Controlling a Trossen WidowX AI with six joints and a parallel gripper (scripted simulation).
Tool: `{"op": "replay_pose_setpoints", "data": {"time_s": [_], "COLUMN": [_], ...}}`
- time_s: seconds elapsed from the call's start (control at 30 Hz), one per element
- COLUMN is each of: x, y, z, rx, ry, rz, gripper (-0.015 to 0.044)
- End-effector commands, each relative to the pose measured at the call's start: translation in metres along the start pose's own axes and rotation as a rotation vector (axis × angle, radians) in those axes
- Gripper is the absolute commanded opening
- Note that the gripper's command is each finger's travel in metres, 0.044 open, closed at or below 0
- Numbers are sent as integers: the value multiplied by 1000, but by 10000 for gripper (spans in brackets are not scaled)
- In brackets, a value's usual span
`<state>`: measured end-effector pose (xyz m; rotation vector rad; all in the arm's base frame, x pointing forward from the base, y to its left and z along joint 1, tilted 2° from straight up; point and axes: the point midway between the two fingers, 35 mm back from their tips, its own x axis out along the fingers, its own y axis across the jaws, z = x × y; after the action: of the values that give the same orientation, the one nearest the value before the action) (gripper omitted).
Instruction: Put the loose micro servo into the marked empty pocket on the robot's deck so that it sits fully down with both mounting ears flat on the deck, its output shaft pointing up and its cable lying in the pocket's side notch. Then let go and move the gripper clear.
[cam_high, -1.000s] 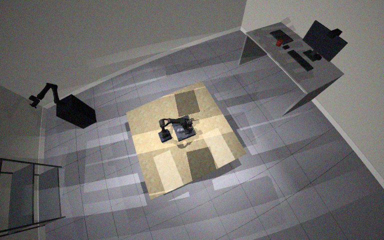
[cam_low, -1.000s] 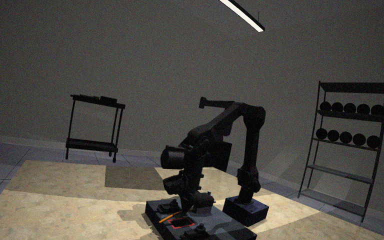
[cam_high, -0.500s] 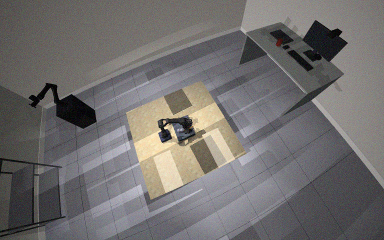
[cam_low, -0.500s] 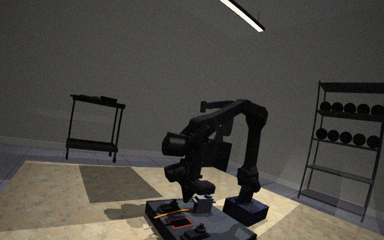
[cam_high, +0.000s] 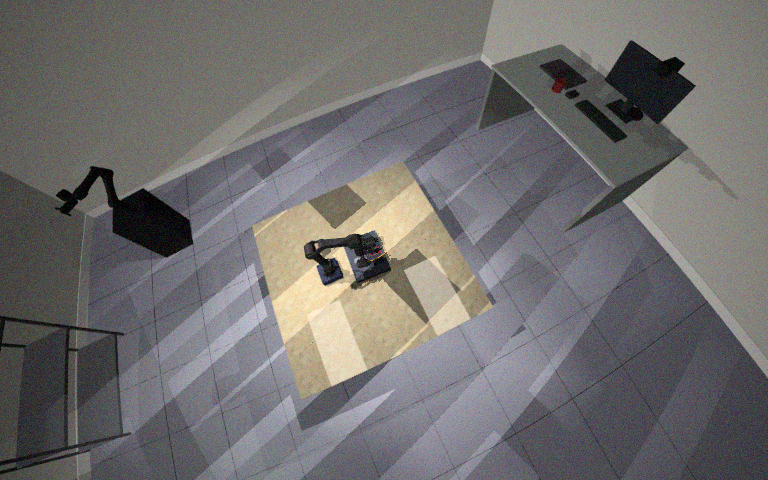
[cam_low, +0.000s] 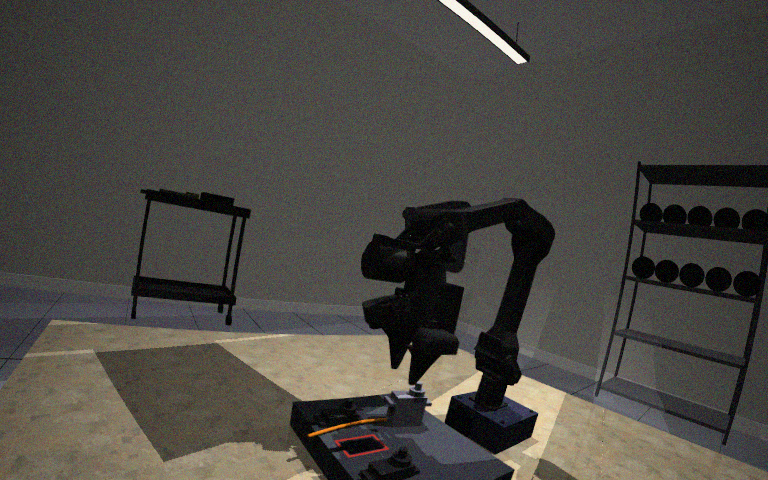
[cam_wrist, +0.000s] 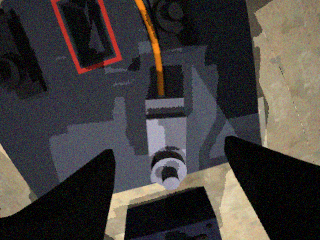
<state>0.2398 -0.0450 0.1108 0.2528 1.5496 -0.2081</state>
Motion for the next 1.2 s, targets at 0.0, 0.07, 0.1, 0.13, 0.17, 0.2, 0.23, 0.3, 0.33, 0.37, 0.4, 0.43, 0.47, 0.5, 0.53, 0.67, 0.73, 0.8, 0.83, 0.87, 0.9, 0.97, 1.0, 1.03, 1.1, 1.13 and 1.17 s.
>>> {"op": "replay_pose_setpoints", "data": {"time_s": [0.0, 0.07, 0.1, 0.13, 0.17, 0.2, 0.23, 0.3, 0.33, 0.37, 0.4, 0.43, 0.47, 0.5, 0.53, 0.67, 0.73, 0.8, 0.83, 0.87, 0.9, 0.97, 1.0, 1.03, 1.1, 1.13, 1.17], "x": [-1, 4, 8, 13, 17, 21, 23, 24, 25, 25, 26, 27, 29, 30, 32, 38, 42, 44, 44, 44, 44, 44, 44, 44, 44, 44, 44], "y": [-1, -1, -1, -1, -1, -1, -1, -1, -1, -1, -1, -1, -1, -1, -1, -1, -1, -1, -1, -1, -1, -1, -1, -1, -1, -1, -1], "z": [-7, -7, -6, -7, -7, -7, -7, -7, -7, -7, -7, -7, -7, -7, -7, -7, -7, -7, -7, -7, -7, -7, -7, -7, -7, -7, -7], "rx": [21, 21, 21, 21, 21, 21, 21, 21, 21, 21, 21, 21, 21, 21, 21, 21, 21, 21, 21, 21, 21, 21, 21, 21, 21, 21, 21], "ry": [6, 6, 6, 6, 6, 6, 6, 6, 6, 6, 6, 6, 6, 6, 6, 6, 6, 6, 6, 6, 6, 6, 6, 6, 6, 6, 6], "rz": [-4, -4, -4, -4, -4, -4, -4, -4, -4, -4, -4, -4, -4, -4, -4, -4, -4, -4, -4, -4, -4, -4, -4, -4, -4, -4, -4], "gripper": [420, 440, 440, 440, 440, 440, 440, 440, 440, 440, 440, 440, 440, 440, 440, 440, 440, 440, 440, 414, 387, 335, 309, 282, 230, 204, 177]}}
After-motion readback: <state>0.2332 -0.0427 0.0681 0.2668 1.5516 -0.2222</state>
